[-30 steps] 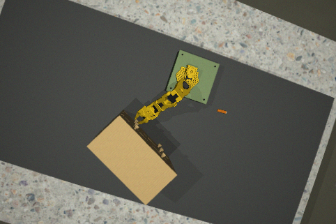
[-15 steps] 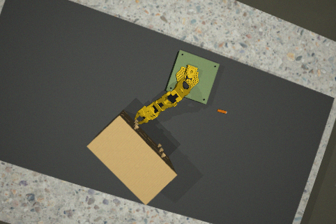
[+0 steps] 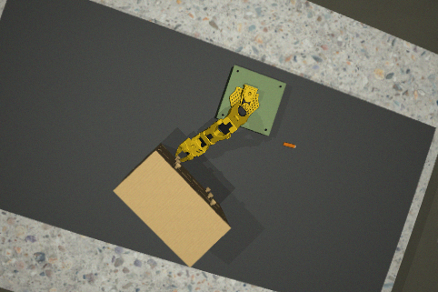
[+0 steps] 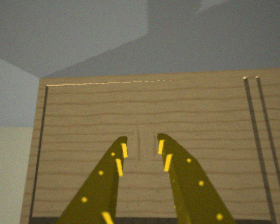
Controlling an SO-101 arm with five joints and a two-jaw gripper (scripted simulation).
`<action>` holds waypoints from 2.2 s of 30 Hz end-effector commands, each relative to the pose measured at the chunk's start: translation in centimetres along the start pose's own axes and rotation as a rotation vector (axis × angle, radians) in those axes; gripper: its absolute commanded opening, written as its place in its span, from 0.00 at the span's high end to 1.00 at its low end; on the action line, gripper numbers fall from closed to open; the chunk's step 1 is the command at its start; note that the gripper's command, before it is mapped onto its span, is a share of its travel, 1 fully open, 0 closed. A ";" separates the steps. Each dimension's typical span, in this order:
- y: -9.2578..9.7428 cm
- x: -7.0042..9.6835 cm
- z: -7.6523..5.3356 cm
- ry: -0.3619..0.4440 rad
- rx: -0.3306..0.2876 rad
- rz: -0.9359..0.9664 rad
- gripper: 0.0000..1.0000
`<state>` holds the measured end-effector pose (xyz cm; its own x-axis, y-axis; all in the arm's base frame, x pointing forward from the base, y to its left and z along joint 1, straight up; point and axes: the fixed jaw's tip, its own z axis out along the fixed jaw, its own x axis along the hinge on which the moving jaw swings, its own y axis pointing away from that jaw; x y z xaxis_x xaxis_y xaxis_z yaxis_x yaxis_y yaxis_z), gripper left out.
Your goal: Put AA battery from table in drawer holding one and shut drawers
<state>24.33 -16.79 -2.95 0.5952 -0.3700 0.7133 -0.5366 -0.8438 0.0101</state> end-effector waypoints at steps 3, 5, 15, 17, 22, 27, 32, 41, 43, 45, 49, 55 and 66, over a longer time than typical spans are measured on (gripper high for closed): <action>0.0 0.1 -0.1 0.005 -0.001 0.001 0.87; 0.0 0.1 -0.1 0.005 -0.001 0.001 0.86; 0.0 0.1 -0.1 0.005 -0.001 0.001 0.80; 0.0 0.1 -0.1 0.005 -0.001 0.001 0.79; 0.0 0.2 -0.7 0.005 -0.001 0.006 0.79; 0.0 0.3 -1.8 0.006 -0.001 0.014 0.79; 0.0 0.3 -2.8 0.007 -0.001 0.022 0.79; 0.0 0.2 -4.2 0.008 -0.001 0.034 0.79; 0.0 0.1 -4.6 0.008 -0.001 0.036 0.79; 0.0 0.1 -4.6 0.008 -0.001 0.036 0.79; 0.0 0.1 -4.6 0.008 -0.001 0.036 0.79; 0.0 0.2 -5.1 -0.005 0.000 0.037 0.79; -0.1 0.2 -8.3 -0.077 0.004 0.039 0.79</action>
<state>20.15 -14.11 2.03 0.6123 -0.4199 0.6700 -0.5572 -0.8303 -0.0111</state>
